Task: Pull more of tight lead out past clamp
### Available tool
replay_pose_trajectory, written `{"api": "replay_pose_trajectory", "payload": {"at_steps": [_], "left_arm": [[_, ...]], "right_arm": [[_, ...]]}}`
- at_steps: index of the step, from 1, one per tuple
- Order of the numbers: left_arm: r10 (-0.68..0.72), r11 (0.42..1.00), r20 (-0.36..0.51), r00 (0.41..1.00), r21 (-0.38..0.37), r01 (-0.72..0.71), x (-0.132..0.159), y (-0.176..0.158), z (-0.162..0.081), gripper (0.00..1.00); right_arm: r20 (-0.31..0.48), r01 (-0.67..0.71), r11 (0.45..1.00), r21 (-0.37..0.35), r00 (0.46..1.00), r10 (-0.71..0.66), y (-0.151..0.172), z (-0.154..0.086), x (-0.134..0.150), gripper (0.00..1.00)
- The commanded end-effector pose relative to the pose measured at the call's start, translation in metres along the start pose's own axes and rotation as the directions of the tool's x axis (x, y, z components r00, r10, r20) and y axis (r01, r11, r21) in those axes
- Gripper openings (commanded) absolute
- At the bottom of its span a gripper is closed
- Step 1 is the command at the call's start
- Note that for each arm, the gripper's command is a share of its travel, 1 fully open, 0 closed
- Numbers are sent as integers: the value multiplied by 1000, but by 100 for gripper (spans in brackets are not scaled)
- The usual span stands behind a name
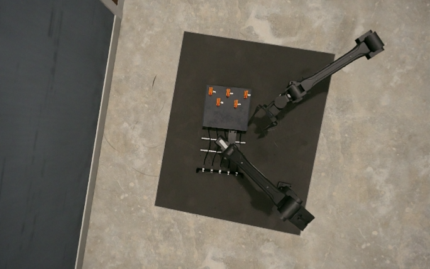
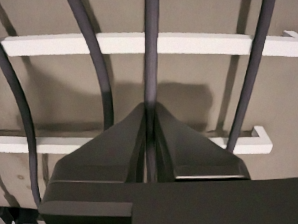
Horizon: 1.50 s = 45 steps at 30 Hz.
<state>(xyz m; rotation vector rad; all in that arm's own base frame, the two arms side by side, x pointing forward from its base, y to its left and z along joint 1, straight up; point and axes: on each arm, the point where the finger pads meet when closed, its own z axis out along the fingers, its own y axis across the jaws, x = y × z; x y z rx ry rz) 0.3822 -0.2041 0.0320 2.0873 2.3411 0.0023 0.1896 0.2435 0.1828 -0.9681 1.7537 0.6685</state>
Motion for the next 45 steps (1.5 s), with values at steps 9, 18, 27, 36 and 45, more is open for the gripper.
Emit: {"api": "replay_pose_trajectory", "payload": {"at_steps": [9,18,27,36,45], "left_arm": [[3,998,43,999,-65,0,-13,20,-37,0],[-7,999,18,1000,-31,8,-4,15,-37,0],[-50,998,19,999,-25,51,-1,9,-31,50],[-353,928,182,918,-55,368,5,1,-58,100],[-606,733,430,669,-25,680,0,-7,-110,100]], "right_arm": [[35,6,1000,3,999,-6,-2,-3,-23,100],[35,6,1000,3,999,-6,-2,-3,-23,100],[35,6,1000,3,999,-6,-2,-3,-23,100],[35,6,1000,3,999,-6,-2,-3,-23,100],[35,6,1000,3,999,-6,-2,-3,-23,100]]}}
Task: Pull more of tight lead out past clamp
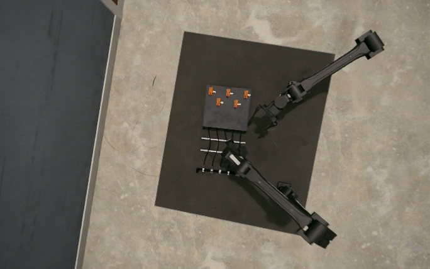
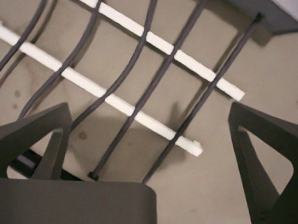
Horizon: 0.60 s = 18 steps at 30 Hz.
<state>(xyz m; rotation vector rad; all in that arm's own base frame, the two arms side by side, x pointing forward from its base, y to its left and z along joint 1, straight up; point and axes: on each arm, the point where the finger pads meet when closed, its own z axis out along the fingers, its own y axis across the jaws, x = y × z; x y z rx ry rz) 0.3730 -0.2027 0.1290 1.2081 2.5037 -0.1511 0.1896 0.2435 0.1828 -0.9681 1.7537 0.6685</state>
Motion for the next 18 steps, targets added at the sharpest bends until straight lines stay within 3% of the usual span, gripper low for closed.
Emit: {"api": "replay_pose_trajectory", "payload": {"at_steps": [1,6,9,14,18], "left_arm": [[-206,977,101,973,-41,211,-9,0,-16,100],[-341,931,220,914,-58,361,-16,0,-40,100],[-357,924,222,907,-61,378,-15,0,-37,100],[-344,920,294,892,-83,382,-29,4,-60,100],[-342,921,277,898,-93,379,-25,8,-53,100]], "right_arm": [[35,6,1000,3,999,-6,-2,-3,-23,100],[35,6,1000,3,999,-6,-2,-3,-23,100],[35,6,1000,3,999,-6,-2,-3,-23,100],[35,6,1000,3,999,-6,-2,-3,-23,100],[35,6,1000,3,999,-6,-2,-3,-23,100]]}}
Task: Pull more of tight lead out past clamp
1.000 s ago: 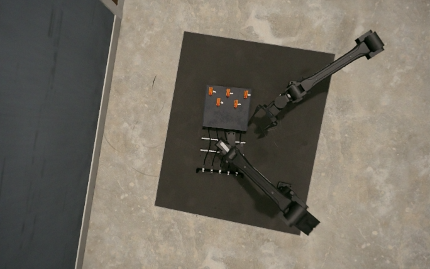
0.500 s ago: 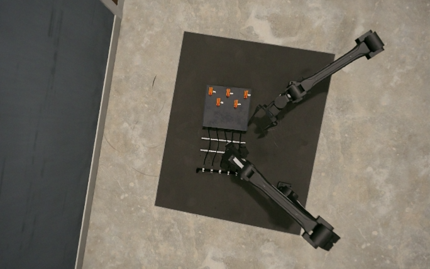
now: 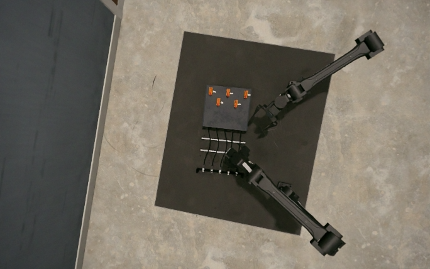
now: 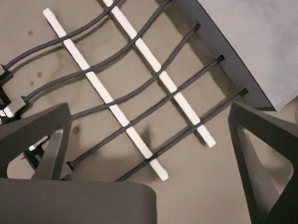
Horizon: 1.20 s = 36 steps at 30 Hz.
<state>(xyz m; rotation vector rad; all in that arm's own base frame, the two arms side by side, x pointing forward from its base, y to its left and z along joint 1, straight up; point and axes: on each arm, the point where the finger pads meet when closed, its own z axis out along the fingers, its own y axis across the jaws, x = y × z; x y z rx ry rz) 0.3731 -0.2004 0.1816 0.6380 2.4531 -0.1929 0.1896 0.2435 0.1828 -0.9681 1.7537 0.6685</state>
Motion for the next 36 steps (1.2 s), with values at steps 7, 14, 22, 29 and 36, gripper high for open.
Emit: {"api": "replay_pose_trajectory", "payload": {"at_steps": [7,14,22,29,36], "left_arm": [[-16,1000,27,1000,-3,16,-9,1,-2,100],[90,996,-9,996,1,-90,-12,6,2,55],[439,895,-166,883,159,-416,14,5,41,32],[654,752,-227,722,299,-587,32,-6,69,32],[820,571,-276,502,451,-686,55,-7,103,32]], "right_arm": [[35,6,1000,3,999,-6,-2,-3,-23,100],[11,-29,999,35,1000,28,-13,-1,-33,100],[-185,-134,965,227,966,178,-75,16,-11,100],[-289,-181,918,354,912,291,-117,21,8,100],[-380,-208,845,492,823,423,-164,20,34,100]]}}
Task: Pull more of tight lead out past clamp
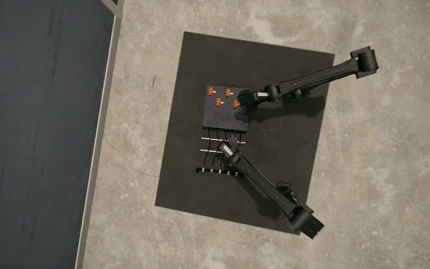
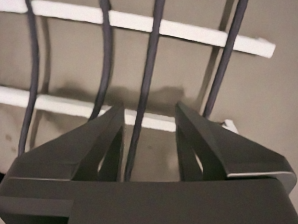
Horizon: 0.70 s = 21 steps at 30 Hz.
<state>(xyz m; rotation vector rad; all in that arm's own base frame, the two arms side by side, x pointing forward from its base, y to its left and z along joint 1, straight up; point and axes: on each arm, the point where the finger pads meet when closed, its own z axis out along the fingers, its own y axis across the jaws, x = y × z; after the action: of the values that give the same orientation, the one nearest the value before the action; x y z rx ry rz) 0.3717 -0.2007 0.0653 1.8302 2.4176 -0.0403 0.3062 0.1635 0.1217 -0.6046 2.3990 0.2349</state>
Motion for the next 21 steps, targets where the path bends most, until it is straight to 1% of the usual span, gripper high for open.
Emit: {"api": "replay_pose_trajectory", "payload": {"at_steps": [1,3,6,7,9,10,12,16,17,18,21], "left_arm": [[192,981,-50,980,38,-190,-15,8,5,32],[210,977,-71,975,50,-206,-14,8,10,32],[204,978,-79,976,53,-200,-11,11,12,32],[195,980,-88,977,55,-191,-12,10,14,32],[180,983,-82,980,41,-177,-13,12,8,32],[173,985,-71,982,26,-172,-14,13,6,32],[173,985,-76,982,34,-171,-14,13,10,32],[173,985,-76,982,34,-171,-14,13,10,32],[173,985,-76,982,34,-171,-14,13,10,32],[174,984,-83,981,43,-171,-14,13,19,32],[174,984,-81,981,41,-171,-16,15,23,32]], "right_arm": [[-18,-50,998,41,999,51,-17,-1,-30,100],[-35,-59,997,55,998,61,-23,2,-29,100],[-34,-44,998,51,998,46,-20,1,-31,100],[-40,-49,997,61,998,52,-25,3,-30,100],[-17,-39,998,56,999,40,-23,1,-35,100],[-20,-39,998,56,999,40,-23,1,-34,100],[-20,-39,998,56,999,40,-23,1,-34,100],[-20,-39,998,56,999,40,-23,1,-34,100],[-47,-41,998,53,998,43,-21,6,-18,100],[-47,-41,998,53,998,43,-21,6,-18,100],[-47,-41,998,53,998,43,-21,6,-18,100]]}}
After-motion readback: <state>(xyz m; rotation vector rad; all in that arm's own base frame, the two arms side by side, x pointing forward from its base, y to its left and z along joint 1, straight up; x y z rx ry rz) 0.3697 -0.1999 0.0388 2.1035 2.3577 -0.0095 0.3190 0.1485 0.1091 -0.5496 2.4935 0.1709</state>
